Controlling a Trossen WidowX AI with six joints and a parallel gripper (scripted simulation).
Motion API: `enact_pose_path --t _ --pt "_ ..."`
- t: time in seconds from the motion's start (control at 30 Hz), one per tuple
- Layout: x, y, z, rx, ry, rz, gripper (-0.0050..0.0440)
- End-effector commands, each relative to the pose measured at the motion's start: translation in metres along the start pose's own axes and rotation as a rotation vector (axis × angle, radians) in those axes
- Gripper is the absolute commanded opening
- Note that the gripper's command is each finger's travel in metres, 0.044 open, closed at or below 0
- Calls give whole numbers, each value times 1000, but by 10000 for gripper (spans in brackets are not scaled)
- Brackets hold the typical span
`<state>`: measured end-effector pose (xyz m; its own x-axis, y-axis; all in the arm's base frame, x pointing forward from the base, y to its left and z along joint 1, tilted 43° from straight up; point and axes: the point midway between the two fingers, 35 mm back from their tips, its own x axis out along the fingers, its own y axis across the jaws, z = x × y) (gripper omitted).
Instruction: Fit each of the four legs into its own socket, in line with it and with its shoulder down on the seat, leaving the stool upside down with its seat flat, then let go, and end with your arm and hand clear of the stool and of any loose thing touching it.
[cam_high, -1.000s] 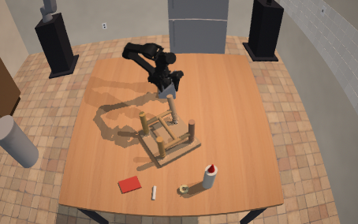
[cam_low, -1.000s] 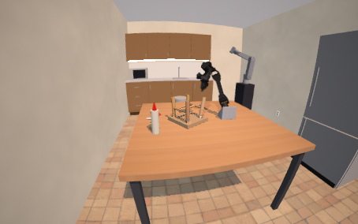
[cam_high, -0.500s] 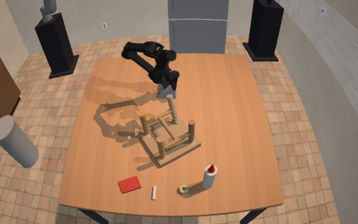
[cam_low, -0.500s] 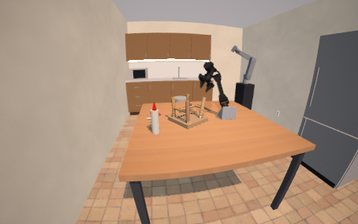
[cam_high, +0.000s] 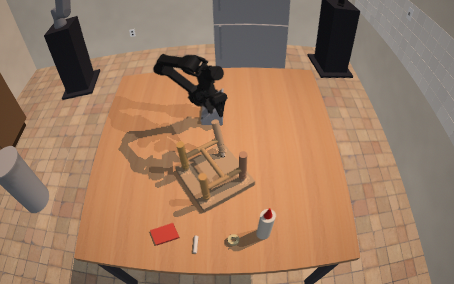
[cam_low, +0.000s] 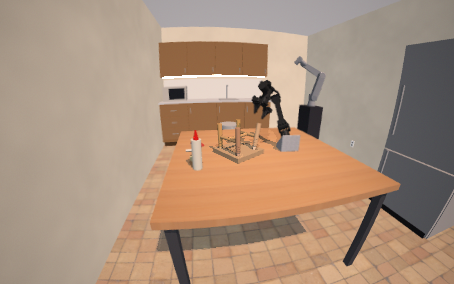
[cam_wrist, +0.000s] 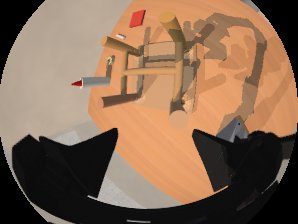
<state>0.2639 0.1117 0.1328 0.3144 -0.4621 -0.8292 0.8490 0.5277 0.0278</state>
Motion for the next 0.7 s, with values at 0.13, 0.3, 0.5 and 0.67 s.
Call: enact_pose_path --t 0.13,0.3,0.5,0.67 --pt "7 -5 0 1 3 2 440" --pt "13 -8 0 1 3 2 440" --pt "22 -13 0 1 3 2 440" --pt "29 -17 0 1 3 2 440"
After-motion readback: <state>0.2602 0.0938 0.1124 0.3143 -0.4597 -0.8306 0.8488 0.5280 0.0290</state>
